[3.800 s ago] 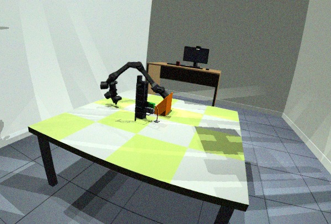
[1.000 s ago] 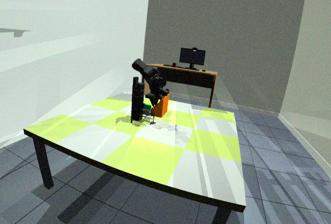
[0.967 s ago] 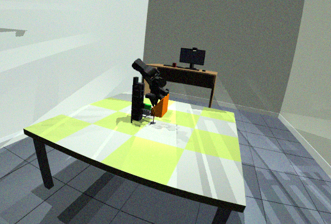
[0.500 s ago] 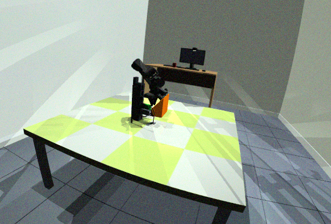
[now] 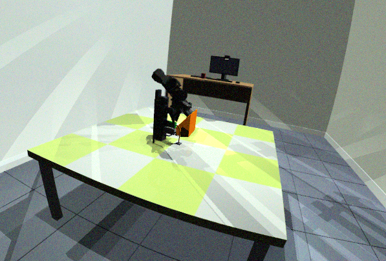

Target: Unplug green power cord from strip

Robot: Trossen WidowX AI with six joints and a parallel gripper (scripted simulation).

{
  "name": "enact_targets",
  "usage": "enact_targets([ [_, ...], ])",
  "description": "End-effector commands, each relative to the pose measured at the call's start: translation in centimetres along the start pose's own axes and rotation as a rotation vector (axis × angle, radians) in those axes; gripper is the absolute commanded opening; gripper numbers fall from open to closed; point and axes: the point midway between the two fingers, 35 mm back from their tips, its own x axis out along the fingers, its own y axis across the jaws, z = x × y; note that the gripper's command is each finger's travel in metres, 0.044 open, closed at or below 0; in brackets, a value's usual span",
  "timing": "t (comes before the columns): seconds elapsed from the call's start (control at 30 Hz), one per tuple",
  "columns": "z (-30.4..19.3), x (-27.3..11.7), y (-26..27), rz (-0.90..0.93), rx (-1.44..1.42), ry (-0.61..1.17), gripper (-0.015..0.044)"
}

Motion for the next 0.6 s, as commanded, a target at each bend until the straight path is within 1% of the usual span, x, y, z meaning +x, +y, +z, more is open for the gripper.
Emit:
enact_targets([
  [0.0, -0.7, 0.2, 0.2, 0.002, -0.011, 0.010, 0.0160],
  [0.57, -0.7, 1.4, 0.2, 0.002, -0.010, 0.010, 0.0160],
])
